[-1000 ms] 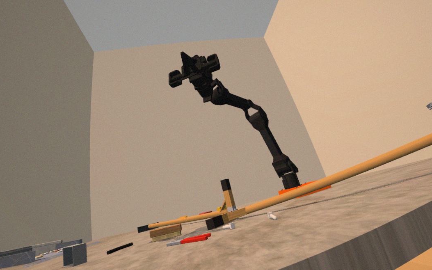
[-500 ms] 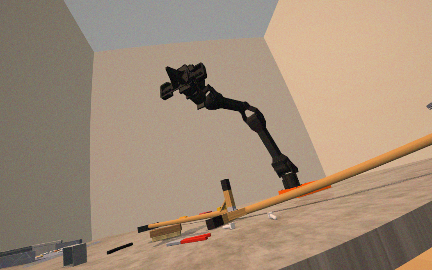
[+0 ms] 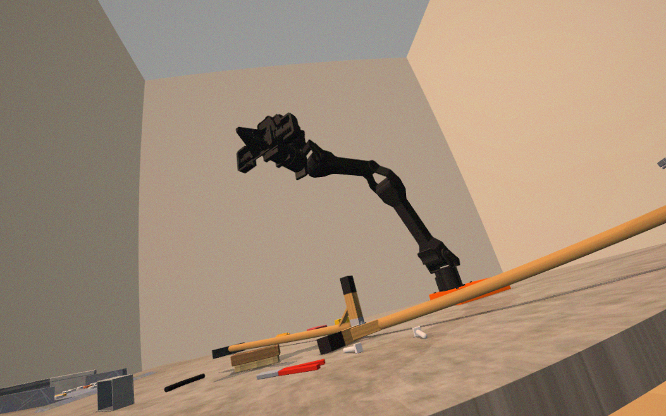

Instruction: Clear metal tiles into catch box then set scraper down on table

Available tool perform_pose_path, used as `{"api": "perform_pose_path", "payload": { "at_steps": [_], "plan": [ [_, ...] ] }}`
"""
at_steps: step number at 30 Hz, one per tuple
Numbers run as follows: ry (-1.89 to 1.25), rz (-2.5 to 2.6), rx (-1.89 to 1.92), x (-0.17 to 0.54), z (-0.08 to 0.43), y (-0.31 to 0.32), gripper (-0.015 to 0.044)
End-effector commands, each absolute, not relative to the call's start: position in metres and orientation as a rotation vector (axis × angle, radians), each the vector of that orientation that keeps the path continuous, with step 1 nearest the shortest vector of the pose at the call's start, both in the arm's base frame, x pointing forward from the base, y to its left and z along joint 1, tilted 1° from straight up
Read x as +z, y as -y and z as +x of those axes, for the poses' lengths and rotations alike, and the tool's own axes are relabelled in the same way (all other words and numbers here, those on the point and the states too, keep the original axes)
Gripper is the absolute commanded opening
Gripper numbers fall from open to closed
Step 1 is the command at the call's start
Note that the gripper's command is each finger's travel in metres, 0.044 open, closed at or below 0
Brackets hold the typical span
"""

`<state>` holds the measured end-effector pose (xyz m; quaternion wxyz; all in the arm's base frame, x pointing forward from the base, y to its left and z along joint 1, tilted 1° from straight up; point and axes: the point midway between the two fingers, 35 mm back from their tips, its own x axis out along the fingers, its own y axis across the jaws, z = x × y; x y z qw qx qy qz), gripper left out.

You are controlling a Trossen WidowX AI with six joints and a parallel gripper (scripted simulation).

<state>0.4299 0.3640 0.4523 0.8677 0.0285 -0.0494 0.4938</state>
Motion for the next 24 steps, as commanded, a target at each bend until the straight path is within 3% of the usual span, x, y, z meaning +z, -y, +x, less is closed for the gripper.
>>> {"api": "perform_pose_path", "payload": {
  "at_steps": [1,24],
  "plan": [
    [0.084,0.053,0.989,0.445,0.447,-0.354,0.0],
    [-0.005,0.041,0.786,0.411,0.517,-0.293,0.0]
  ]
}}
